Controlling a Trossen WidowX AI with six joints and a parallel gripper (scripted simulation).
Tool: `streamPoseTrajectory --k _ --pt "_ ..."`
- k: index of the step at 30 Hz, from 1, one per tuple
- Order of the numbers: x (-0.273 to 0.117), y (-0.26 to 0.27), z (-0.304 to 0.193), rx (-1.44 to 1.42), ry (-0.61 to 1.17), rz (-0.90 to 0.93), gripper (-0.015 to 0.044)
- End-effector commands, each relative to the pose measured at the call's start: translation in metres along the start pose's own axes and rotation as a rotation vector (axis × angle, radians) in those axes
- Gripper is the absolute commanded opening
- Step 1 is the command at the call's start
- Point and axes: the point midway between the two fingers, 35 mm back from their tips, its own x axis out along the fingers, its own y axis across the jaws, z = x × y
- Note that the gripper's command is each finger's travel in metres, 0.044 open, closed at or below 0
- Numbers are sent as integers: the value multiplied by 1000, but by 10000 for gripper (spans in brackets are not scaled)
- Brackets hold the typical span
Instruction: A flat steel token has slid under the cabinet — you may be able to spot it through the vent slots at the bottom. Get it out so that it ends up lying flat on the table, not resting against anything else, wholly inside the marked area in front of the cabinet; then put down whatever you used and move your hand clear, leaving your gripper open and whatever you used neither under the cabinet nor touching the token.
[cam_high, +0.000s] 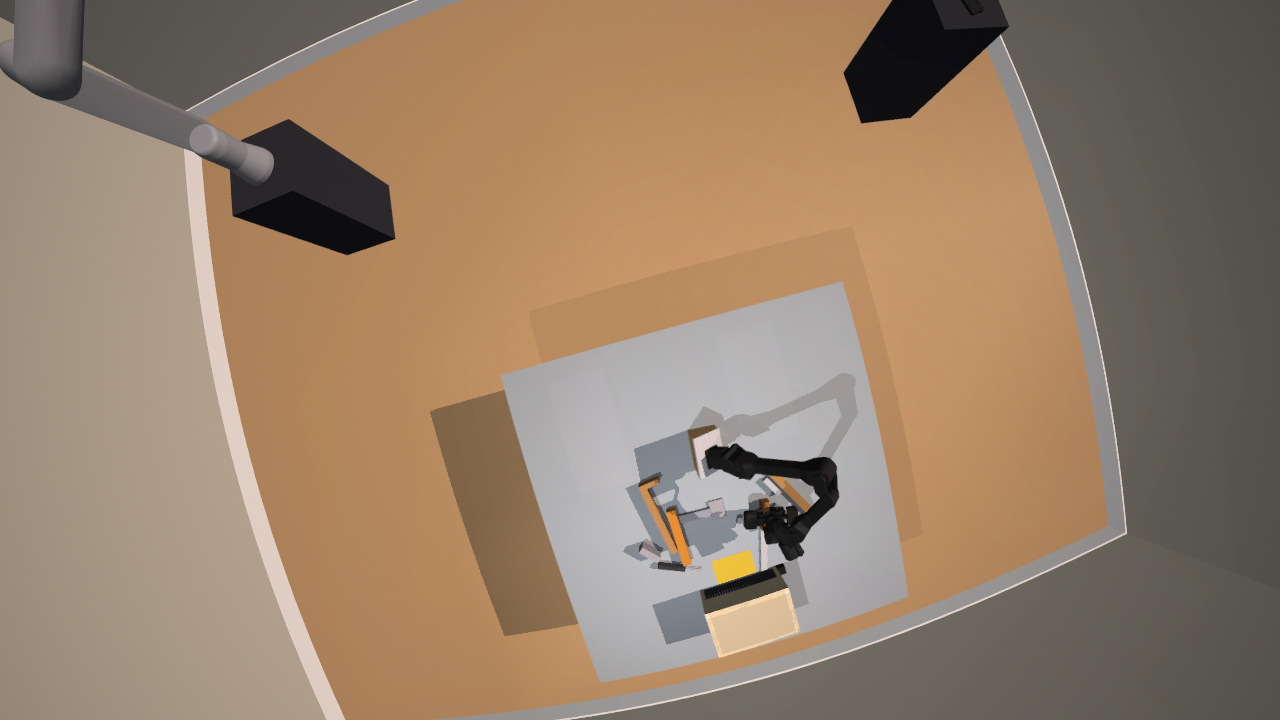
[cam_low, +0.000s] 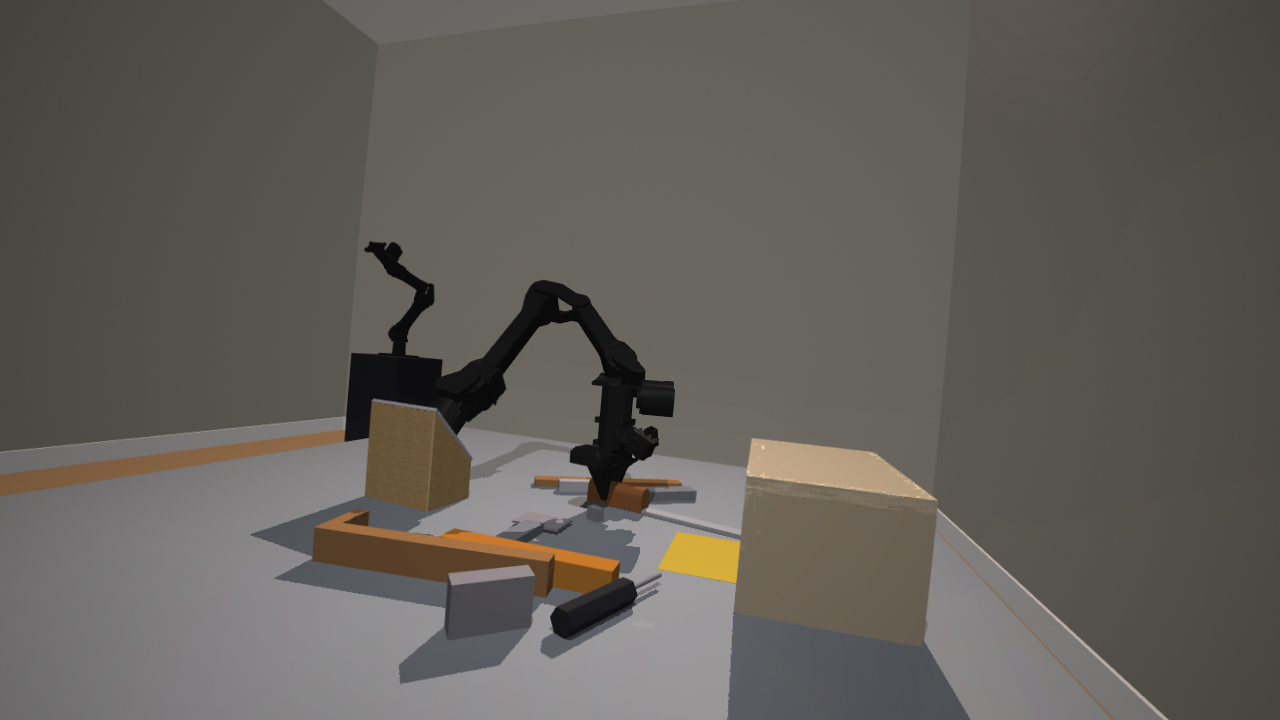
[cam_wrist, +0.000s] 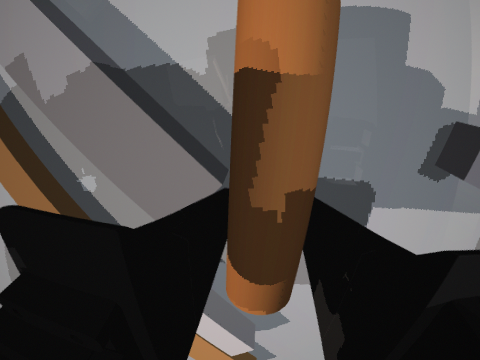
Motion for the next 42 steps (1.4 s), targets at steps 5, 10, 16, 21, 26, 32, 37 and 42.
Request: streamPoseTrajectory --k 5,10,16,21,26,32,37,42 --pt "0 1 11 -8 0 3 0" --pt "0 2 17 -8 -1 3 0" --pt "0 2 25 -8 -1 3 0" --pt "0 2 31 -9 -1 3 0" --pt "0 2 36 -9 -1 3 0" --pt "-1 2 43 -9 -2 3 0" --pt "-1 2 49 -10 -2 3 0" --pt "-1 2 55 -10 -2 3 0"
